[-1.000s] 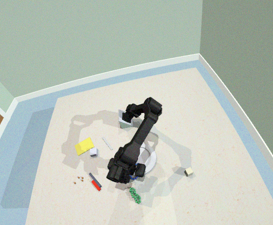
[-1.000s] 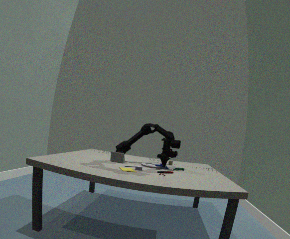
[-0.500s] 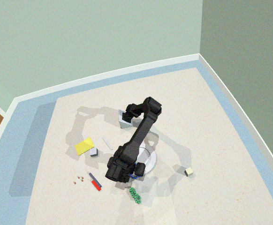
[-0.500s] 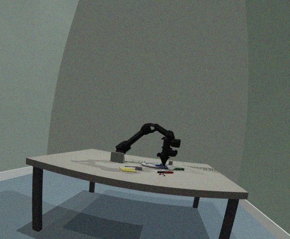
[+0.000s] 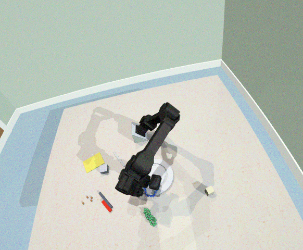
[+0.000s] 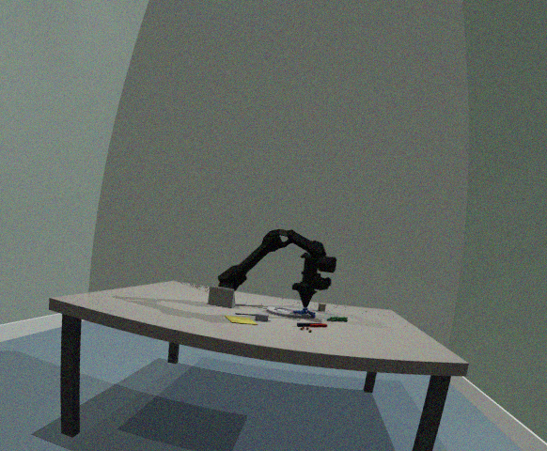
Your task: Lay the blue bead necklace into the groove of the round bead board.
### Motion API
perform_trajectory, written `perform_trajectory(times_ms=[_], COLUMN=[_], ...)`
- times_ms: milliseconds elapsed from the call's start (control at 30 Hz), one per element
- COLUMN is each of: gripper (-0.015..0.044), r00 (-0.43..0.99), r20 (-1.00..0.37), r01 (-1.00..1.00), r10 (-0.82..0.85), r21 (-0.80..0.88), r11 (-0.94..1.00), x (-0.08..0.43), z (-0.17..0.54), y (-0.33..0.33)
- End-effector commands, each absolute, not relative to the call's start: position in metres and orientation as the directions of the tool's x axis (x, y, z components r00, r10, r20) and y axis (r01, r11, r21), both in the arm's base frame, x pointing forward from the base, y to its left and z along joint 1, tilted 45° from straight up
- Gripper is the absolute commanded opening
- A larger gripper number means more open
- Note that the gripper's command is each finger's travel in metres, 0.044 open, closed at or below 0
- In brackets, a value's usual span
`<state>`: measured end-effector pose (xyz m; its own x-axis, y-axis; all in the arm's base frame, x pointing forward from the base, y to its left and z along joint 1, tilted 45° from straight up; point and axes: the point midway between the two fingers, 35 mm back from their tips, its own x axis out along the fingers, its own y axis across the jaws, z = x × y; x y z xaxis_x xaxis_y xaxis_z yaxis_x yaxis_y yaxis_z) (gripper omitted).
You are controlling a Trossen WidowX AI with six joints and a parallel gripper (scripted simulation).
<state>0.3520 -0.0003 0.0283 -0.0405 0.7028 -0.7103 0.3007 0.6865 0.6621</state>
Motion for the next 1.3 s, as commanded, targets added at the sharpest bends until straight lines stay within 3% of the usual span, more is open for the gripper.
perform_trajectory(times_ms=[0, 567, 1267], gripper=[0.0, 0.0, 0.0], r00=[-0.048, -0.051, -0.05], r20=[-0.712, -0.712, -0.711], r01=[0.303, 0.305, 0.304], r10=[0.7, 0.701, 0.701], r21=[0.658, 0.657, 0.658], r11=[0.69, 0.69, 0.689], x=[0.34, 0.288, 0.286], z=[0.027, 0.03, 0.014], y=[-0.001, 0.003, 0.019])
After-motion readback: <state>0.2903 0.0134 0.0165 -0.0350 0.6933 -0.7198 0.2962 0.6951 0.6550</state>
